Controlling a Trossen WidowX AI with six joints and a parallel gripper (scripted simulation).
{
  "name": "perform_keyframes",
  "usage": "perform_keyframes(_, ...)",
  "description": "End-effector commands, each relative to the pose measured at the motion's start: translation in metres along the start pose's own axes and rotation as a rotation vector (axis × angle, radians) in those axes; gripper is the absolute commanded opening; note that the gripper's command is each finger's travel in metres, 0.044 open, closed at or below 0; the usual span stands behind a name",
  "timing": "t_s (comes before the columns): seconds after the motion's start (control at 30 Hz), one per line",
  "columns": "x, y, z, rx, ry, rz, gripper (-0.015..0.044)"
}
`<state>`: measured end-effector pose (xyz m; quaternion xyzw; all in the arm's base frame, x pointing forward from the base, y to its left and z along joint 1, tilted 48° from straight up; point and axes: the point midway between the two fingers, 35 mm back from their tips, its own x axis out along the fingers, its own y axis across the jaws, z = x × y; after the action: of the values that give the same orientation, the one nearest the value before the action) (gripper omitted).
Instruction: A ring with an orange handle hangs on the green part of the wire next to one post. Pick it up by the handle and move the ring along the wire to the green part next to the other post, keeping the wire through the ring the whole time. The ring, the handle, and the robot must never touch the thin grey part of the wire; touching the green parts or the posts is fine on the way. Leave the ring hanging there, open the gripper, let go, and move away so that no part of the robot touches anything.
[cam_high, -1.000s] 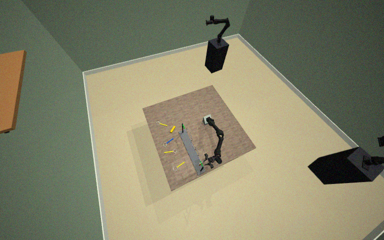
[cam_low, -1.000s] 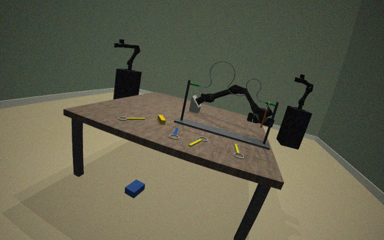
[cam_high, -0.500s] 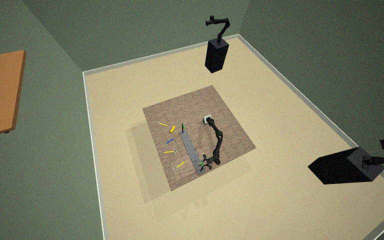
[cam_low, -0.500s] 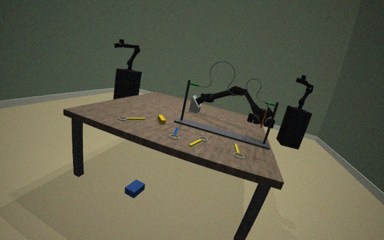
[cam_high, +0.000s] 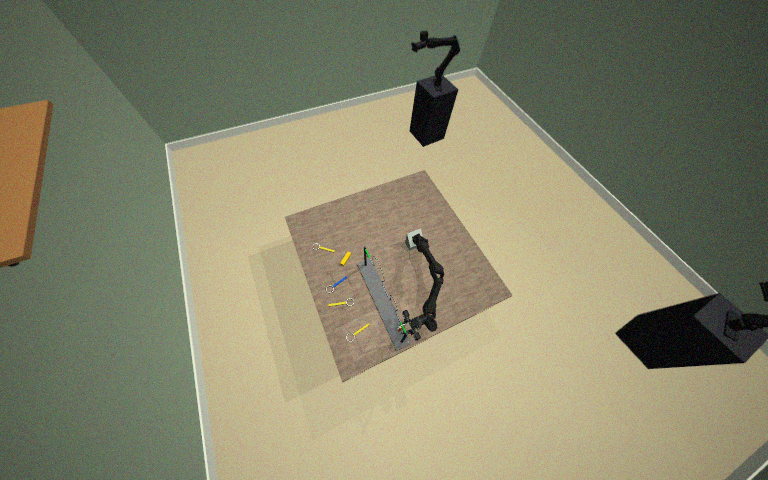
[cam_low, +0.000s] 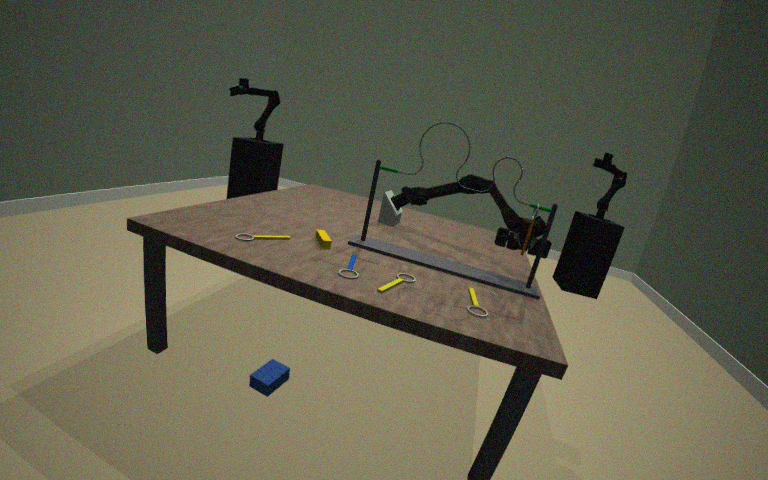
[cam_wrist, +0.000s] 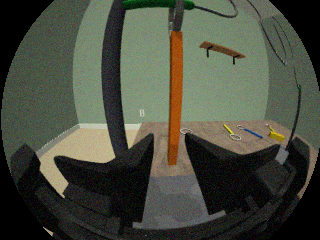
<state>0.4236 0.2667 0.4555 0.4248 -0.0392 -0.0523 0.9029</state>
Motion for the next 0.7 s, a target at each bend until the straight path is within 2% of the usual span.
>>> perform_keyframes(0.0,0.007,-0.001,-0.003,-0.002,0.005,-0.001,0.0160)
perform_keyframes(0.67,0.023,-0.002,-0.003,-0.003,0.004,0.000,0.0160)
